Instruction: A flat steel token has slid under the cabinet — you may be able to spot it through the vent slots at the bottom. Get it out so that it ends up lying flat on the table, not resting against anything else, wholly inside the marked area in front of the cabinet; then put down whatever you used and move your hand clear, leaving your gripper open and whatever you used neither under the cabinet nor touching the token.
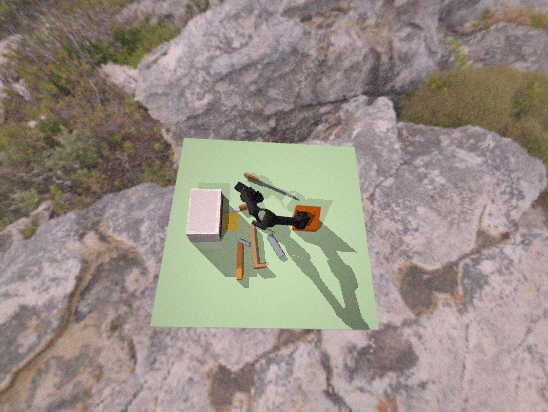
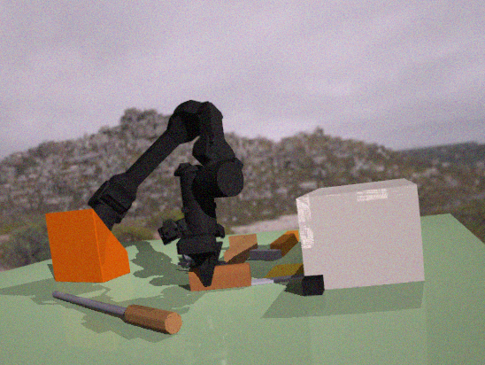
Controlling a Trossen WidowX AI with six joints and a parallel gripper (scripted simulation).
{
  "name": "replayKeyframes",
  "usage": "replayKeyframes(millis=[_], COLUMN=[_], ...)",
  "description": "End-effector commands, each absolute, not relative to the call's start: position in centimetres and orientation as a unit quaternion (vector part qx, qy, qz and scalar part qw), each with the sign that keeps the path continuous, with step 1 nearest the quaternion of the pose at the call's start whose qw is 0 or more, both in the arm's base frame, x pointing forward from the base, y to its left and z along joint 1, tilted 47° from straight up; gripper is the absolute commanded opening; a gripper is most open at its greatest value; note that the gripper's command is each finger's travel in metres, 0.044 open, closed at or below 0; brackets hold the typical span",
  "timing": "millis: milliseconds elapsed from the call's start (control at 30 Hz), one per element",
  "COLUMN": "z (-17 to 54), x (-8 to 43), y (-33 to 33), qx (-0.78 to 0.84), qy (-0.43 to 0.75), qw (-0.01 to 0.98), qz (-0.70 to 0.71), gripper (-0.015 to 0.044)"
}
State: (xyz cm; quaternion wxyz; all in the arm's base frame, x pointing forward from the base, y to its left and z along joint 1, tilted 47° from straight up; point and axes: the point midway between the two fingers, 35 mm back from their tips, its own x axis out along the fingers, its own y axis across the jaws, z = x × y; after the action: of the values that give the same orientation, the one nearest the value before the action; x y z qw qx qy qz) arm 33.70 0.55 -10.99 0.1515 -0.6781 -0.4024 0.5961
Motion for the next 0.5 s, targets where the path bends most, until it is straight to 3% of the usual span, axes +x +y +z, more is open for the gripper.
replayKeyframes(millis=[0, 467], z=[-10.8, -10.4], x=[34.5, 36.1], y=[0.8, 1.2], qx=[-0.680, -0.680], qy=[-0.403, -0.403], qw=[0.150, 0.150], qz=[0.594, 0.594], gripper=[0.0000, 0.0000])
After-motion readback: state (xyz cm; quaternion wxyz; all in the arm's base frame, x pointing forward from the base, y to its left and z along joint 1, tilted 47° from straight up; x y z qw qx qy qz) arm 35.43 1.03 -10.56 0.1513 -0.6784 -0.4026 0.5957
